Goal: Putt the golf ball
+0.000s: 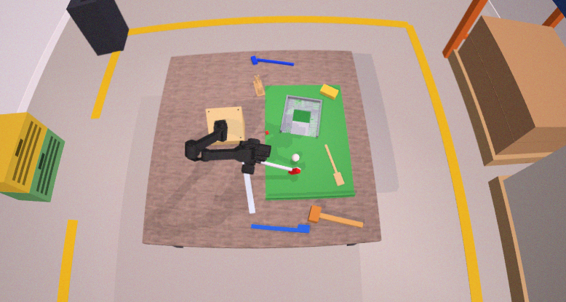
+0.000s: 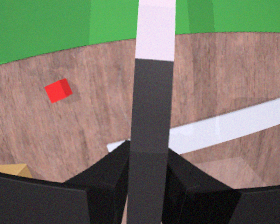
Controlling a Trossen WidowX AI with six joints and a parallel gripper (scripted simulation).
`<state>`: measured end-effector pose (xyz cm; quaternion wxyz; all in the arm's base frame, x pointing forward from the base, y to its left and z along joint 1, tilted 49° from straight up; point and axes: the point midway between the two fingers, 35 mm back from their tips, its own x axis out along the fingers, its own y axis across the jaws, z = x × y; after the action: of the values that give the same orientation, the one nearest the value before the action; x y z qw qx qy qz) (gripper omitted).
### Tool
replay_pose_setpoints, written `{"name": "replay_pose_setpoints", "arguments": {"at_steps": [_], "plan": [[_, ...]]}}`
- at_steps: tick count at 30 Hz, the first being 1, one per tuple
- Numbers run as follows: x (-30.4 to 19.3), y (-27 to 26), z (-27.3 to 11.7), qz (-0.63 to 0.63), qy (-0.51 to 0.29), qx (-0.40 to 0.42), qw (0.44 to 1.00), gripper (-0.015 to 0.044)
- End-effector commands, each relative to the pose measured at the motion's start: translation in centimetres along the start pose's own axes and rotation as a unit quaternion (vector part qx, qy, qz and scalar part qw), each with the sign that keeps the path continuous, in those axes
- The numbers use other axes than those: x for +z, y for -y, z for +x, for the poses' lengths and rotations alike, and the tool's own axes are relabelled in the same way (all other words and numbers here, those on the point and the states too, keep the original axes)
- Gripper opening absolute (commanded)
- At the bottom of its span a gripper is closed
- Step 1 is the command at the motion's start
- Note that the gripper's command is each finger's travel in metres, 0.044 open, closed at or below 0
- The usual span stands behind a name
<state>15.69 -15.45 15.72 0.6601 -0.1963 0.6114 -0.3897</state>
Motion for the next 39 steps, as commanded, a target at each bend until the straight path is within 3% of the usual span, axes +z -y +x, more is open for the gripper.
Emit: {"name": "replay_pose_setpoints", "arguments": {"at_steps": [1,4,14,22,33,39], "plan": [[0.0,0.0,0.0,0.0,0.0,0.0,1.0,0.0],[0.3,-1.0,0.1,0.0,0.0,0.004,1.0,0.0],[0.2,-13.5,-0.1,0.001,0.003,0.005,1.0,0.0],[0.2,-13.8,-0.9,0.001,0.004,0.006,1.0,0.0],[0.1,-13.8,-6.0,0.0,0.003,0.006,1.0,0.0],[0.1,-13.8,-5.2,-0.003,0.002,0.005,1.0,0.0]]}}
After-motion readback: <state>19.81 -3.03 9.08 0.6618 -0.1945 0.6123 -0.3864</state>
